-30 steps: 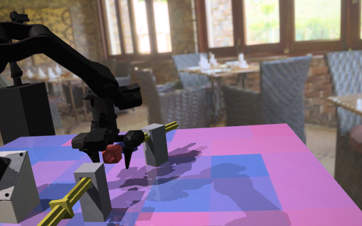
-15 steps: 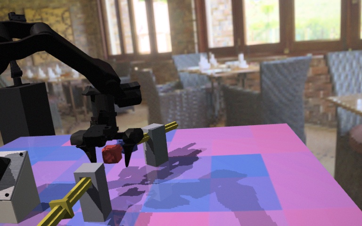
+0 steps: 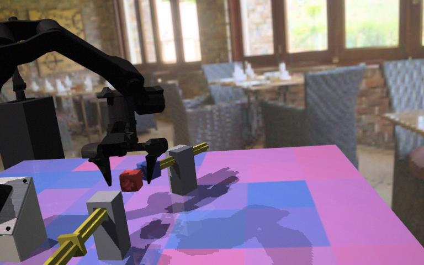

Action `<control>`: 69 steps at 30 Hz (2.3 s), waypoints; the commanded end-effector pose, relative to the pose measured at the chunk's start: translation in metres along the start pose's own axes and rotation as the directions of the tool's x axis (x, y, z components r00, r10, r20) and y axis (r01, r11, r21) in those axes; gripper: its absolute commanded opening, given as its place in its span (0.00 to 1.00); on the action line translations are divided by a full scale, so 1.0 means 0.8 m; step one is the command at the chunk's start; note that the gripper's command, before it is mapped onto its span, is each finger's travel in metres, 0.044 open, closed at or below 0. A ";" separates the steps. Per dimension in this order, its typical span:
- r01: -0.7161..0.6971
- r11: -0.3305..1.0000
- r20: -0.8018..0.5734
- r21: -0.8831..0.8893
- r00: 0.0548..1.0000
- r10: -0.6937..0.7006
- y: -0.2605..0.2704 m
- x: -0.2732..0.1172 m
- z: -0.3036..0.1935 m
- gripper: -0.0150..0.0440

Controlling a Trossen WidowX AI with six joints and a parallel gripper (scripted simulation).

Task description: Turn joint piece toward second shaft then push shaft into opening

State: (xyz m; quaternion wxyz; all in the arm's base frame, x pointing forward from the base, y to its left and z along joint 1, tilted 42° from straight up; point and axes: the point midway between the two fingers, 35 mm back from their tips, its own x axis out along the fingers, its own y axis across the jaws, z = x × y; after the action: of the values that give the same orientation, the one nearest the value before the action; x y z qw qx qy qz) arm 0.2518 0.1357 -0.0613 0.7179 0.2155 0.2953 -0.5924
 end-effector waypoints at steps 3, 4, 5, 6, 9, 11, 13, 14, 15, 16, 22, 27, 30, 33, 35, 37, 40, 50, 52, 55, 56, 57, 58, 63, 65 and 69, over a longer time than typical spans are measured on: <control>-0.009 0.982 -0.021 -0.190 1.000 0.005 0.005 -0.023 0.000 1.00; -0.010 0.975 -0.024 -0.224 1.000 0.005 0.005 -0.027 0.000 1.00; -0.012 0.966 -0.027 -0.257 1.000 0.005 0.006 -0.031 0.000 1.00; -0.014 0.957 -0.029 -0.290 1.000 0.006 0.006 -0.034 0.000 1.00; -0.021 0.922 -0.037 -0.386 0.999 0.007 0.007 -0.046 0.001 1.00; -0.026 0.893 -0.043 -0.449 0.999 0.007 0.007 -0.053 0.001 1.00; -0.031 0.860 -0.048 -0.509 0.999 0.008 0.008 -0.061 0.002 1.00; -0.034 0.842 -0.050 -0.538 0.999 0.008 0.008 -0.064 0.002 1.00; -0.037 0.823 -0.053 -0.566 0.999 0.008 0.008 -0.068 0.003 1.00; -0.040 0.803 -0.056 -0.594 0.998 0.008 0.008 -0.072 0.003 1.00; -0.059 0.664 -0.071 -0.745 0.997 0.009 0.007 -0.095 0.006 1.00; -0.077 0.526 -0.084 -0.847 0.996 0.010 0.005 -0.114 0.009 1.00; -0.087 0.435 -0.092 -0.896 0.996 0.010 0.004 -0.125 0.012 1.00; -0.096 0.340 -0.099 -0.936 0.995 0.010 0.002 -0.136 0.014 1.00; -0.103 0.274 -0.104 -0.956 0.995 0.010 0.000 -0.144 0.016 1.00; -0.108 0.207 -0.109 -0.972 0.994 0.009 -0.001 -0.151 0.017 1.00; -0.116 0.110 -0.116 -0.987 0.993 0.009 -0.003 -0.161 0.020 1.00; -0.114 0.104 -0.114 -0.988 0.993 0.013 -0.003 -0.163 0.020 1.00; -0.121 0.125 -0.121 -0.985 0.993 0.010 -0.003 -0.161 0.022 1.00; -0.148 0.214 -0.152 -0.966 0.988 -0.002 -0.002 -0.156 0.029 1.00; -0.157 0.245 -0.163 -0.957 0.987 -0.006 -0.001 -0.154 0.032 1.00; -0.165 0.276 -0.175 -0.947 0.985 -0.009 -0.001 -0.152 0.035 1.00; -0.173 0.307 -0.186 -0.936 0.982 -0.013 -0.001 -0.150 0.037 1.00; -0.206 0.455 -0.244 -0.866 0.969 -0.026 0.000 -0.141 0.049 1.00; -0.215 0.511 -0.268 -0.832 0.963 -0.030 0.000 -0.138 0.053 1.00; -0.227 0.618 -0.313 -0.753 0.949 -0.034 0.000 -0.131 0.062 1.00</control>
State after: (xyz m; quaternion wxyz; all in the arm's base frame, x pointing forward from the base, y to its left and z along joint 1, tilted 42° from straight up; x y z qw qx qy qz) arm 0.2473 0.1869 0.0460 0.7209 -0.0658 0.6202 -0.3021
